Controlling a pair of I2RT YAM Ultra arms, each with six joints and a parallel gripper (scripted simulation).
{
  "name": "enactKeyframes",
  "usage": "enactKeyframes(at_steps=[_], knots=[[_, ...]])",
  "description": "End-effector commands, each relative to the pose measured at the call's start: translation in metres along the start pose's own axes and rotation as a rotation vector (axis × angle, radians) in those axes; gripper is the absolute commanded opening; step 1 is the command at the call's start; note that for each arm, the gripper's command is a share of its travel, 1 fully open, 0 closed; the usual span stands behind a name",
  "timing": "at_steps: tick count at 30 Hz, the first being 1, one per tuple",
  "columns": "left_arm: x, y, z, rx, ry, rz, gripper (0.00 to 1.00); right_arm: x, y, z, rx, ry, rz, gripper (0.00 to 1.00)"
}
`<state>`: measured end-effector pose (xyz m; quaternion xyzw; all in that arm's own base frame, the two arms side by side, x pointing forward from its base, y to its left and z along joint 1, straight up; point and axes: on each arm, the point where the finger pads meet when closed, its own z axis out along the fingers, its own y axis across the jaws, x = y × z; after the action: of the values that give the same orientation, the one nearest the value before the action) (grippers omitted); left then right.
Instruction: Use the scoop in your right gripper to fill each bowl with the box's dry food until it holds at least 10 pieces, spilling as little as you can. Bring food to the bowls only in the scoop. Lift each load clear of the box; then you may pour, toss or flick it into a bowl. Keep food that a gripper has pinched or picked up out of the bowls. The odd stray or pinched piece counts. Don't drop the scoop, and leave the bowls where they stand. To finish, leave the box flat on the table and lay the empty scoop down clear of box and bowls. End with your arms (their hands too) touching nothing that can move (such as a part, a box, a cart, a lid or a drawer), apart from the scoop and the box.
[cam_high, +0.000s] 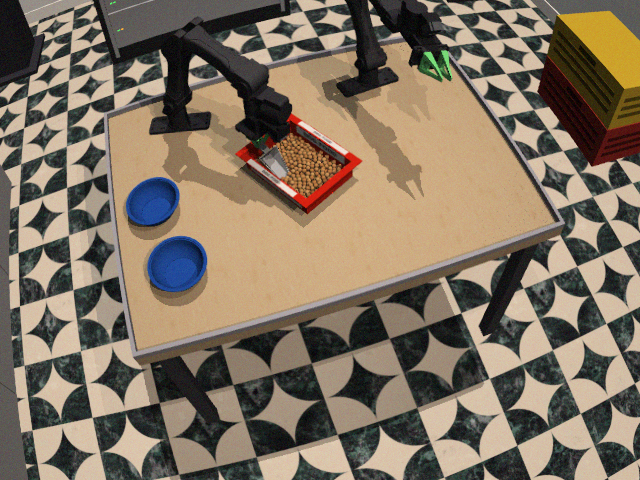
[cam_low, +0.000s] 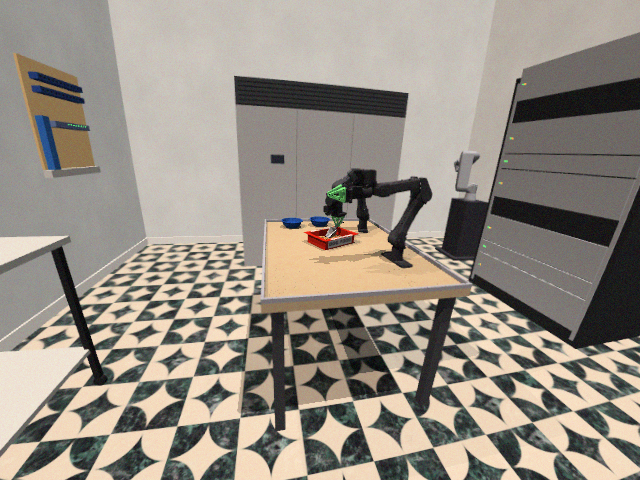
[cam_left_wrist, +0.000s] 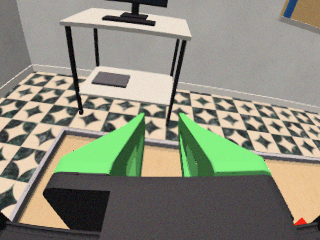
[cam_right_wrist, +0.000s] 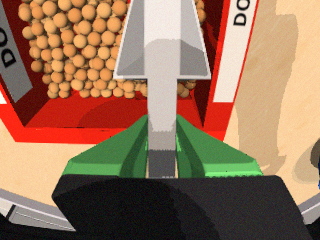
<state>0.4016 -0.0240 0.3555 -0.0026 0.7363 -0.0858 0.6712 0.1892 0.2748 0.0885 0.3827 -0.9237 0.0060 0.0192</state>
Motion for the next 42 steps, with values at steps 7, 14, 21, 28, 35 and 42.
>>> enactKeyframes(at_steps=[7, 14, 21, 28, 35, 42], knots=[[0.058, -0.047, 0.026, 0.284, 0.070, -0.264, 0.26, -0.008, 0.002, -0.024, -0.014, -0.071, -0.006, 0.00], [0.133, -0.076, 0.025, 0.453, 0.251, -0.489, 0.26, -0.008, 0.002, -0.024, -0.014, -0.071, -0.006, 0.00], [0.185, -0.097, 0.009, 0.559, 0.408, -0.656, 0.26, -0.008, 0.002, -0.024, -0.014, -0.071, -0.006, 0.00], [0.249, -0.124, -0.035, 0.679, 0.667, -0.894, 0.26, -0.008, 0.002, -0.024, -0.014, -0.071, -0.006, 0.00], [0.291, -0.143, -0.090, 0.760, 0.925, -1.097, 0.26, -0.008, 0.002, -0.024, -0.014, -0.071, -0.006, 0.00], [0.307, -0.143, -0.101, 0.729, 0.973, -1.129, 0.26, -0.008, 0.002, -0.024, -0.014, -0.071, -0.006, 0.00]])
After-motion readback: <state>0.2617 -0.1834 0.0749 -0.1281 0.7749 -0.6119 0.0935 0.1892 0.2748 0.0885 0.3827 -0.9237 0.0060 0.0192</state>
